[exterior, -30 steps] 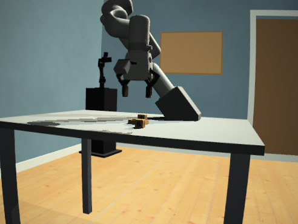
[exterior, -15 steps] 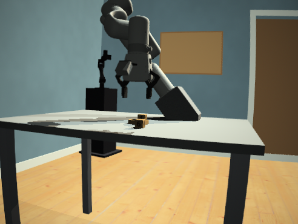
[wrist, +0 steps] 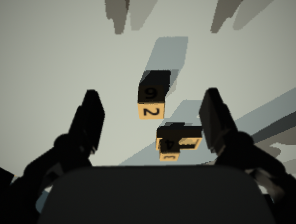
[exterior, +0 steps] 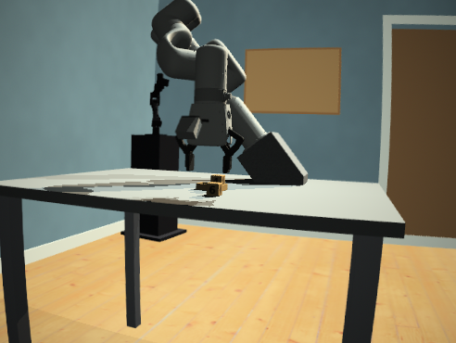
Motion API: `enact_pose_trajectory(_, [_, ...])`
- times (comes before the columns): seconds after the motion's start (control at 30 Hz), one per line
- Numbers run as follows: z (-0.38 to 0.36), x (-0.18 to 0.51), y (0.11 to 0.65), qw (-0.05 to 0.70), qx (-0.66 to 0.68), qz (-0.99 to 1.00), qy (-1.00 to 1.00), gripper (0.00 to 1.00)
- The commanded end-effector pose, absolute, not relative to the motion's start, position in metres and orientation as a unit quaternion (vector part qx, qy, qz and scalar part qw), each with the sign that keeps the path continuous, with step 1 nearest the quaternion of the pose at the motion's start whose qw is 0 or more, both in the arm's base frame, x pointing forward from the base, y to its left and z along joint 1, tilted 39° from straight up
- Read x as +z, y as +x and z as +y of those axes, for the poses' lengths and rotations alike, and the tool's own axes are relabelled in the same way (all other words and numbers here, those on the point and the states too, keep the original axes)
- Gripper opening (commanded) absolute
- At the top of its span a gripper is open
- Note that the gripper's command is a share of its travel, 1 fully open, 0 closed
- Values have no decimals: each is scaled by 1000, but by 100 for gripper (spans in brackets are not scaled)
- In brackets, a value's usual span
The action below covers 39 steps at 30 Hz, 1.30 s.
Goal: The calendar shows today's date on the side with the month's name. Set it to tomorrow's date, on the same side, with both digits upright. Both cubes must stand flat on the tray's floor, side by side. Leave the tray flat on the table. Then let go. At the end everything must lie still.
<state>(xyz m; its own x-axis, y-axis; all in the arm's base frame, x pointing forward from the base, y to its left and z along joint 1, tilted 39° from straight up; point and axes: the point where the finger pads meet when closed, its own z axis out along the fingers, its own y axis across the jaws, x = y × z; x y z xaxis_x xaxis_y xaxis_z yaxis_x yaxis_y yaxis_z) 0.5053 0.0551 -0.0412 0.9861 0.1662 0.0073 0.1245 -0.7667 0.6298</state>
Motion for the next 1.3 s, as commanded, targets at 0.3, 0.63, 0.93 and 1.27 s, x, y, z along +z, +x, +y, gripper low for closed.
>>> enact_pose_trajectory(0.3, [50,-48,509,332,34,78,940,100])
enact_pose_trajectory(0.63, [40,-61,511,332,34,78,940,100])
enact_pose_trajectory(0.93, [38,-63,511,332,34,78,940,100])
enact_pose_trajectory(1.27, [38,-63,511,332,34,78,940,100])
